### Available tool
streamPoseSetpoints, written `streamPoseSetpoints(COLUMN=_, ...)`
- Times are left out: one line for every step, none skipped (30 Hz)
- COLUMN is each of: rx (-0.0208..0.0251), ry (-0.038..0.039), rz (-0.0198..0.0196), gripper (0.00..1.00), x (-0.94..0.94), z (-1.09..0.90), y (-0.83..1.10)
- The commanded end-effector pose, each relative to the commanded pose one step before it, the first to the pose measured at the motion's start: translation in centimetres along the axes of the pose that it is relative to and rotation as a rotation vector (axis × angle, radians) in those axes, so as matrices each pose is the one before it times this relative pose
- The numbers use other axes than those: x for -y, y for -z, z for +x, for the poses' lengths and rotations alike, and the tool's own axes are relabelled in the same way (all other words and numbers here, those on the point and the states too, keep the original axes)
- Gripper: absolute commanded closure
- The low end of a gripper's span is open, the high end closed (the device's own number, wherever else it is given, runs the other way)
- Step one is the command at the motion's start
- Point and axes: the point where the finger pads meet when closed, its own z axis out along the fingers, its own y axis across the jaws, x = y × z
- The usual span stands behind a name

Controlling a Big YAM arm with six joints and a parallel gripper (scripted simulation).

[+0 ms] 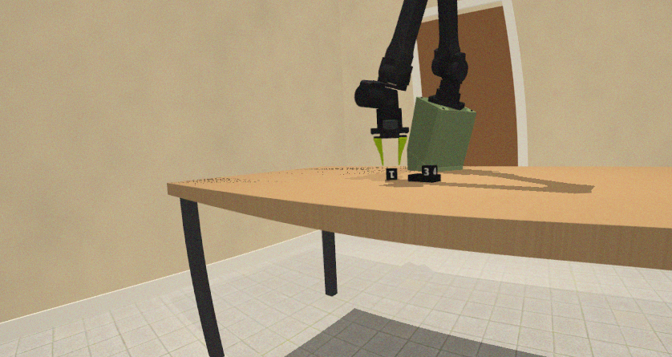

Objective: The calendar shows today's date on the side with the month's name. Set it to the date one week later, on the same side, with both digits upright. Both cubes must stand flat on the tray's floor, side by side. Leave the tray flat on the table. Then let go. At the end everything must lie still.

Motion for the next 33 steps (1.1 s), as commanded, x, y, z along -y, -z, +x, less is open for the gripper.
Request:
streamPoseSetpoints(rx=-0.00081, ry=0.00519, rz=-0.00147, gripper=0.56, x=-0.286, z=-0.205, y=-0.304)
streamPoseSetpoints(rx=0.0, ry=0.0, rz=0.0, gripper=0.56, x=0.0, z=0.0, y=0.0)
streamPoseSetpoints(rx=0.0, ry=0.0, rz=0.0, gripper=0.56, x=0.0, z=0.0, y=0.0)
streamPoseSetpoints(rx=0.0, ry=0.0, rz=0.0, gripper=0.56, x=0.0, z=0.0, y=0.0)
streamPoseSetpoints(rx=0.0, ry=0.0, rz=0.0, gripper=0.56, x=0.0, z=0.0, y=0.0)
streamPoseSetpoints(rx=0.0, ry=0.0, rz=0.0, gripper=0.56, x=0.0, z=0.0, y=0.0)
streamPoseSetpoints(rx=0.0, ry=0.0, rz=0.0, gripper=0.56, x=0.0, z=0.0, y=0.0)
streamPoseSetpoints(rx=0.0, ry=0.0, rz=0.0, gripper=0.56, x=0.0, z=0.0, y=0.0)
streamPoseSetpoints(rx=0.0, ry=0.0, rz=0.0, gripper=0.56, x=0.0, z=0.0, y=0.0)
streamPoseSetpoints(rx=0.0, ry=0.0, rz=0.0, gripper=0.56, x=0.0, z=0.0, y=0.0)
streamPoseSetpoints(rx=0.0, ry=0.0, rz=0.0, gripper=0.56, x=0.0, z=0.0, y=0.0)
streamPoseSetpoints(rx=0.0, ry=0.0, rz=0.0, gripper=0.56, x=0.0, z=0.0, y=0.0)
streamPoseSetpoints(rx=0.0, ry=0.0, rz=0.0, gripper=0.56, x=0.0, z=0.0, y=0.0)
streamPoseSetpoints(rx=0.0, ry=0.0, rz=0.0, gripper=0.56, x=0.0, z=0.0, y=0.0)
streamPoseSetpoints(rx=0.0, ry=0.0, rz=0.0, gripper=0.56, x=0.0, z=0.0, y=0.0)
streamPoseSetpoints(rx=0.0, ry=0.0, rz=0.0, gripper=0.56, x=0.0, z=0.0, y=0.0)
streamPoseSetpoints(rx=-0.00003, ry=-0.00007, rz=-0.00002, gripper=0.56, x=0.0, z=0.003, y=-0.006)
streamPoseSetpoints(rx=-0.00018, ry=-0.00043, rz=-0.00014, gripper=0.56, x=0.002, z=0.017, y=-0.037)
streamPoseSetpoints(rx=-0.00045, ry=-0.00107, rz=-0.00037, gripper=0.56, x=0.005, z=0.044, y=-0.094)
streamPoseSetpoints(rx=0.00141, ry=-0.00014, rz=0.00136, gripper=0.56, x=0.046, z=-0.049, y=-0.031)
streamPoseSetpoints(rx=0.00076, ry=-0.00054, rz=0.0008, gripper=0.56, x=0.038, z=-0.041, y=-0.044)
streamPoseSetpoints(rx=0.00066, ry=0.00028, rz=0.00064, gripper=0.56, x=0.04, z=-0.045, y=-0.06)
streamPoseSetpoints(rx=0.00085, ry=0.0005, rz=0.00079, gripper=0.56, x=0.05, z=-0.057, y=-0.078)
streamPoseSetpoints(rx=0.00102, ry=0.00059, rz=0.00095, gripper=0.56, x=0.06, z=-0.068, y=-0.095)
streamPoseSetpoints(rx=0.00117, ry=0.00068, rz=0.00108, gripper=0.56, x=0.068, z=-0.077, y=-0.112)
streamPoseSetpoints(rx=0.0, ry=0.0, rz=0.0, gripper=0.56, x=0.0, z=0.0, y=0.0)
streamPoseSetpoints(rx=0.0, ry=0.0, rz=0.0, gripper=0.56, x=0.0, z=0.0, y=0.0)
streamPoseSetpoints(rx=0.00142, ry=0.00076, rz=0.00109, gripper=0.56, x=0.075, z=-0.09, y=-0.127)
streamPoseSetpoints(rx=0.00124, ry=0.00079, rz=0.00138, gripper=0.56, x=0.081, z=-0.089, y=-0.142)
streamPoseSetpoints(rx=-0.00022, ry=-0.00012, rz=-0.00017, gripper=0.56, x=-0.015, z=0.017, y=-0.159)
streamPoseSetpoints(rx=-0.00019, ry=-0.00012, rz=-0.00021, gripper=0.56, x=-0.015, z=0.016, y=-0.168)
streamPoseSetpoints(rx=-0.00022, ry=-0.00013, rz=-0.00019, gripper=0.56, x=-0.016, z=0.017, y=-0.174)
streamPoseSetpoints(rx=-0.00021, ry=-0.00013, rz=-0.00021, gripper=0.56, x=-0.017, z=0.018, y=-0.177)
